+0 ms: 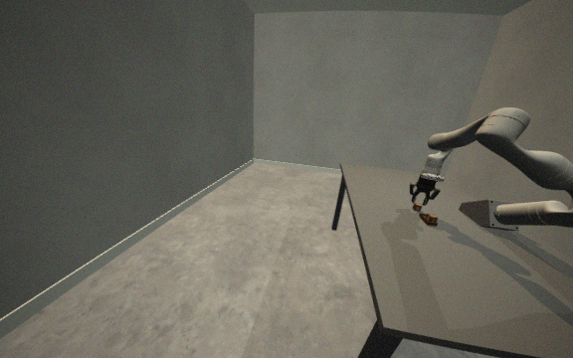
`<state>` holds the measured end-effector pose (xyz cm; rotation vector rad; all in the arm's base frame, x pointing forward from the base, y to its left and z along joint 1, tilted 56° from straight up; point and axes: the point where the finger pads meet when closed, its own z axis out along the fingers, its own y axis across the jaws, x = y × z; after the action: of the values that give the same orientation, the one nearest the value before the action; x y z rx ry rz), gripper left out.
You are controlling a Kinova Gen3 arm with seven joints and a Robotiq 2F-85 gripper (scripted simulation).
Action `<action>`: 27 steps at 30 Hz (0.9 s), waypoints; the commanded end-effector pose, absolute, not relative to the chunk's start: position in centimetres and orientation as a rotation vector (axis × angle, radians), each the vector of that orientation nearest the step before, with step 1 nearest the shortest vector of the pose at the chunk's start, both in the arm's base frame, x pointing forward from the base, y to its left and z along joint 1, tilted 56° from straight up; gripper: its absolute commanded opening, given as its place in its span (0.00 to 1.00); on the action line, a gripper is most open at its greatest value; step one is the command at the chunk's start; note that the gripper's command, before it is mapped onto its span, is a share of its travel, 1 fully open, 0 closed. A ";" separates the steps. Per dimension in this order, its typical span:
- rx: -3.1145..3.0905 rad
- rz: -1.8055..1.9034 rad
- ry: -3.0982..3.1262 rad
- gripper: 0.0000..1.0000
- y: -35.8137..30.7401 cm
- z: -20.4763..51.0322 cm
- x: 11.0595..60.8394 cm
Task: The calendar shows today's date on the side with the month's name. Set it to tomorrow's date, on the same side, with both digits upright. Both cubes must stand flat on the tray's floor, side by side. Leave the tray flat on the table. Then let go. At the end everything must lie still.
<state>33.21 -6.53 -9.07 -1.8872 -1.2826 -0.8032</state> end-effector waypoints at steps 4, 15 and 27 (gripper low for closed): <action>-1.885 -0.801 -1.281 0.48 -5.6 -9.6 33.2; -1.885 -0.801 -1.281 0.48 -4.6 -10.3 33.4; -1.885 -0.801 -1.281 0.48 -4.6 -10.4 33.4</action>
<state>33.34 -4.47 -10.38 -1.8837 -1.2813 -0.8003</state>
